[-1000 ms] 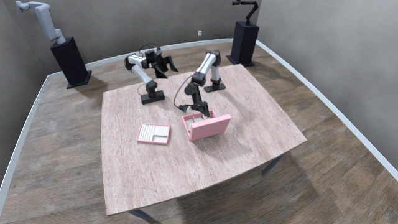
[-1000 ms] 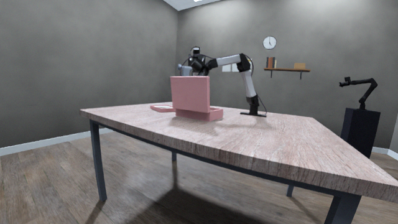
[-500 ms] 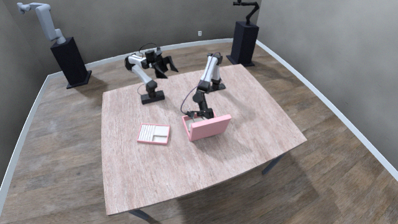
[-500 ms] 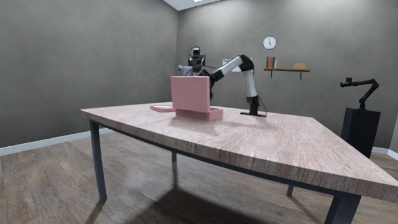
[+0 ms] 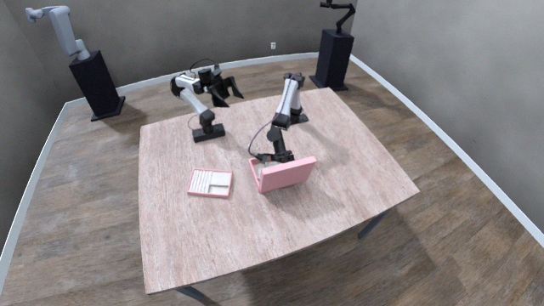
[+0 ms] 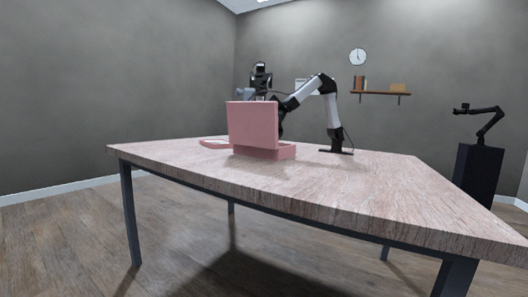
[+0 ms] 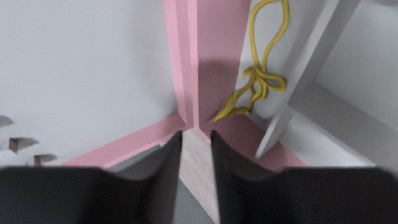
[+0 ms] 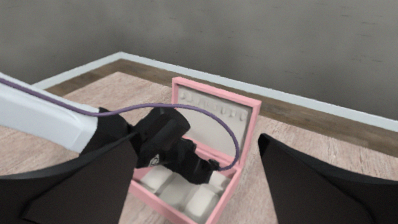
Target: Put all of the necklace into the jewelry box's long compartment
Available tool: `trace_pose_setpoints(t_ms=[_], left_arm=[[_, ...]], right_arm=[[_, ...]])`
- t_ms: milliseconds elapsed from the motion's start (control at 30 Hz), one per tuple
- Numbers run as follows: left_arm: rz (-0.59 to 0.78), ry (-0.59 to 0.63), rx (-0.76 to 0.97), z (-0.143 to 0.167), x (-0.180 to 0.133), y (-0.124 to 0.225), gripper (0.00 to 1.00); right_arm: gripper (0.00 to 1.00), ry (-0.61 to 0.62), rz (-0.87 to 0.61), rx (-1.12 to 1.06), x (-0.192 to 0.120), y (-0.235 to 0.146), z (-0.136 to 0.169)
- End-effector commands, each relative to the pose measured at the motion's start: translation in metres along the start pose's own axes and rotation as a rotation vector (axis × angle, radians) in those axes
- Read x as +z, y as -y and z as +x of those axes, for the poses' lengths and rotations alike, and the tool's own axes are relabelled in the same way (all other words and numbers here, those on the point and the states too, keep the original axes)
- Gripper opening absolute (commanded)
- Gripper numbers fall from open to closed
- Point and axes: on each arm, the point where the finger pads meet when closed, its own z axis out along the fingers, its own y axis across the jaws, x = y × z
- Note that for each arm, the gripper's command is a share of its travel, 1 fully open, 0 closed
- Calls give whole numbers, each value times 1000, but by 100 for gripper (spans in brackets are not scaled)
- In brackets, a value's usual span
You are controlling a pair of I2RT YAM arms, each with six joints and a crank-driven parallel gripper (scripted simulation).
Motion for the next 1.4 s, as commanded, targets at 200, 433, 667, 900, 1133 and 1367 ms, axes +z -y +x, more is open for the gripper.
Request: trace_pose_setpoints(t_ms=[200, 433, 667, 900, 1133, 1367], left_arm=[[-35, 8, -23, 5, -49, -8, 69], [-46, 15, -32, 4, -97, -12, 69], [-1, 51, -115, -11, -139, -35, 69], [109, 101, -321, -24, -134, -36, 69], [233, 208, -734, -44, -135, -71, 69], [298, 292, -1029, -56, -134, -105, 69]], right_arm=[[100, 39, -4, 7, 1, 0, -21], [100, 39, -4, 7, 1, 0, -21], [100, 39, -4, 7, 1, 0, -21], [100, 39, -4, 7, 1, 0, -21], [100, 39, -4, 7, 1, 0, -21], [100, 39, -4, 7, 1, 0, -21]])
